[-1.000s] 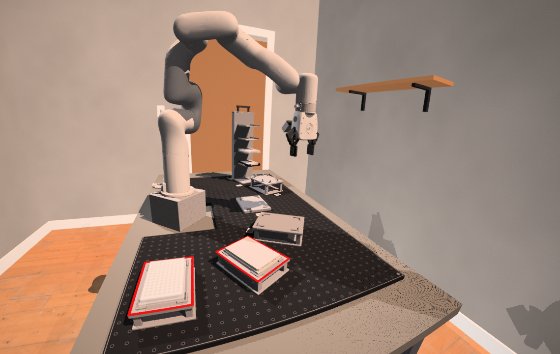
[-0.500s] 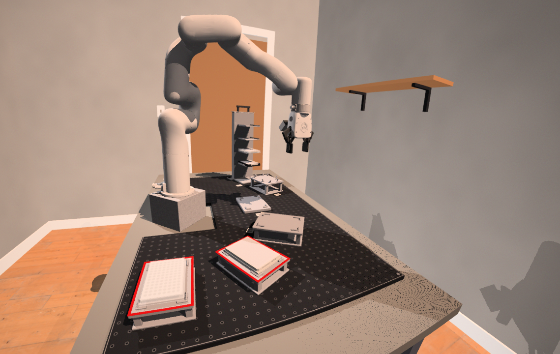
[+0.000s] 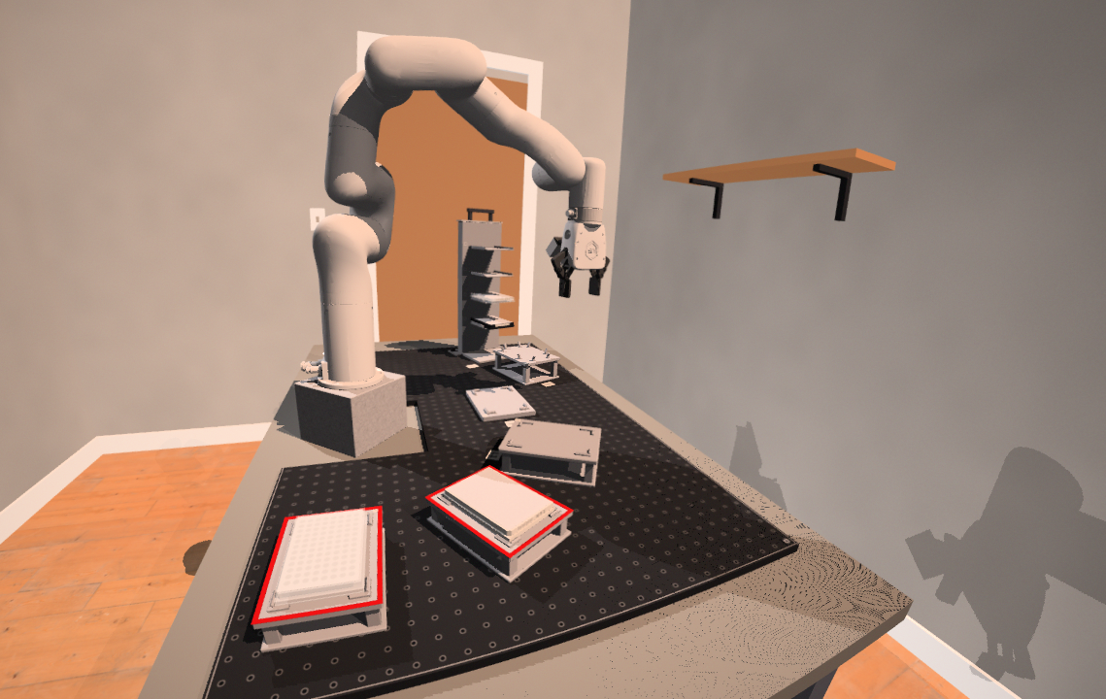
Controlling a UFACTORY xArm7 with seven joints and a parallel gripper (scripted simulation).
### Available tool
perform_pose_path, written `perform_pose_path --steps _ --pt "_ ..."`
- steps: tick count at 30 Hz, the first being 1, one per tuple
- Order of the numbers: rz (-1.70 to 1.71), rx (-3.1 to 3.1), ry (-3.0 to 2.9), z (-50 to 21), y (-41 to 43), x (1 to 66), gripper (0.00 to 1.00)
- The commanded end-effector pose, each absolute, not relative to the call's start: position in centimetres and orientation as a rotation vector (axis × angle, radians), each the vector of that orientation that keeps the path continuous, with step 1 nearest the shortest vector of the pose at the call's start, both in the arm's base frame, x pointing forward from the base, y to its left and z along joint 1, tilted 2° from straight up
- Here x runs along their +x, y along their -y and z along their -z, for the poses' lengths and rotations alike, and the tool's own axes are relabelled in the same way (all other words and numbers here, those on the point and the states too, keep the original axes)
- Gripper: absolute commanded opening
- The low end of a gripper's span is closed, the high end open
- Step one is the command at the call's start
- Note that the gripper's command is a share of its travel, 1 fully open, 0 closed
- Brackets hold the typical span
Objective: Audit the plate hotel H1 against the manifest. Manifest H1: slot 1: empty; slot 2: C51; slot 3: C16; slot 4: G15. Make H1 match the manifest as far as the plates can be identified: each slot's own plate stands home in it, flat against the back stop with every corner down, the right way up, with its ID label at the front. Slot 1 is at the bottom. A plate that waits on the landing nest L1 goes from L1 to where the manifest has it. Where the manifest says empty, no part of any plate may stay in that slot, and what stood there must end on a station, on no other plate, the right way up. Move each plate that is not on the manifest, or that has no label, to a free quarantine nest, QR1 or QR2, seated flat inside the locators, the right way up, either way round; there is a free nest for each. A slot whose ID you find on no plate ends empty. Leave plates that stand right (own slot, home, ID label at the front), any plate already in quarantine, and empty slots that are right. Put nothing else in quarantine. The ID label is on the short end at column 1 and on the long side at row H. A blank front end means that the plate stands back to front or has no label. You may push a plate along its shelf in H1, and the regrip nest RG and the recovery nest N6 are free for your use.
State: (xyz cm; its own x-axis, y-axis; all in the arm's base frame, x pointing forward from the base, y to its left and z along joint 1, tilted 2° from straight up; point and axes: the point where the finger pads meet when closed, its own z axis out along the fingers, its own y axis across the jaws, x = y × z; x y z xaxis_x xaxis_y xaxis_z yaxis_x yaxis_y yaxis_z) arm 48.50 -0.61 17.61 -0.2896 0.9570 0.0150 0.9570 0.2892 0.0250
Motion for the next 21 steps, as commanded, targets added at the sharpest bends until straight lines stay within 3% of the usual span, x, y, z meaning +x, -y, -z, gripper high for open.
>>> perform_pose_path --steps 1,21 --pt "-0.047 1.869 -2.516 -17.8 -0.3 48.8 1.00" --pt "-0.048 1.869 -2.516 -18.0 -9.3 48.2 1.00"
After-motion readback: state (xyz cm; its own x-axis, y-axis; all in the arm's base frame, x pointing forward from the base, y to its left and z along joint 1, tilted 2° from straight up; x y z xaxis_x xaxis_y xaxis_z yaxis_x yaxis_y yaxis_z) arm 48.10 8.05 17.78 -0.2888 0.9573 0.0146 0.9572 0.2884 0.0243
